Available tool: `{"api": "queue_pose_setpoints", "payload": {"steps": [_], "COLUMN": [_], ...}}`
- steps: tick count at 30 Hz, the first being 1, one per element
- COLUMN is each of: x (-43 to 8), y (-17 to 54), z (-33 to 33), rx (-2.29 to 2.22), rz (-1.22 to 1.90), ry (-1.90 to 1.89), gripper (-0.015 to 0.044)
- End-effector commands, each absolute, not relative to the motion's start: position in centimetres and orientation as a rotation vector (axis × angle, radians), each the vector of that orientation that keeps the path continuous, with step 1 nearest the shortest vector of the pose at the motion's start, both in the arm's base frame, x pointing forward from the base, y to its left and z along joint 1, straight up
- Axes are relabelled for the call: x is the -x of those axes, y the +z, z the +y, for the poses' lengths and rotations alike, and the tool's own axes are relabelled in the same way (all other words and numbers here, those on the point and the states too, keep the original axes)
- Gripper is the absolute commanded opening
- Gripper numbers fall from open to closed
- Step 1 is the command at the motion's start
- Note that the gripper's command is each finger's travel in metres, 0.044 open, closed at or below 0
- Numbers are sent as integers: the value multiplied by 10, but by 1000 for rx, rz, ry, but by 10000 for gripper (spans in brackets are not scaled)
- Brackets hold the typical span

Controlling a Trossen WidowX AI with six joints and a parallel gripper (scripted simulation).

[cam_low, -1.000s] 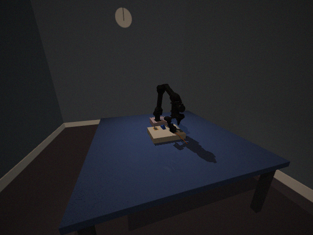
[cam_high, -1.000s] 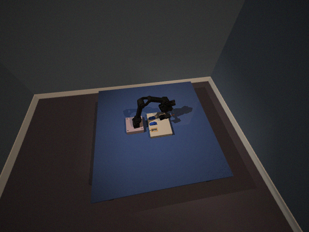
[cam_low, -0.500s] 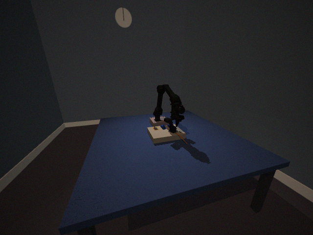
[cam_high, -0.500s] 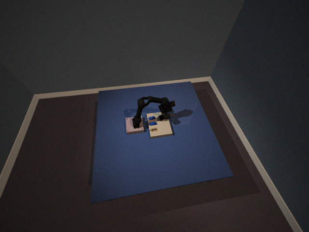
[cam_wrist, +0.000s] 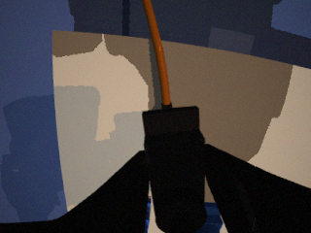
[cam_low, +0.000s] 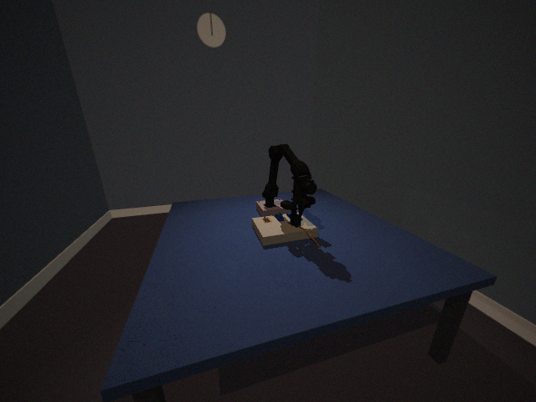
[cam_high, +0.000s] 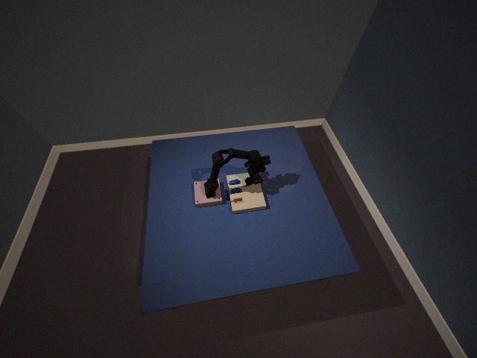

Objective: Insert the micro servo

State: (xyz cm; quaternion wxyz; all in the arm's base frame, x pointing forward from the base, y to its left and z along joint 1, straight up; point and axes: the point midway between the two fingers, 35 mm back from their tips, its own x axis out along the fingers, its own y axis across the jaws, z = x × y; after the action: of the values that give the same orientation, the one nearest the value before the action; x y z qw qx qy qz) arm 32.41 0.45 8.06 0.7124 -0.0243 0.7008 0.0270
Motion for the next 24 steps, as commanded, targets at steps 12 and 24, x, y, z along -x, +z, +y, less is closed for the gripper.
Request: {"api": "queue_pose_setpoints", "payload": {"steps": [12, 24], "x": [-314, -292], "y": [106, 105], "z": [7, 6], "rx": [58, 58], "rz": [1540, 1542], "ry": [59, 59], "gripper": [0, 0]}}
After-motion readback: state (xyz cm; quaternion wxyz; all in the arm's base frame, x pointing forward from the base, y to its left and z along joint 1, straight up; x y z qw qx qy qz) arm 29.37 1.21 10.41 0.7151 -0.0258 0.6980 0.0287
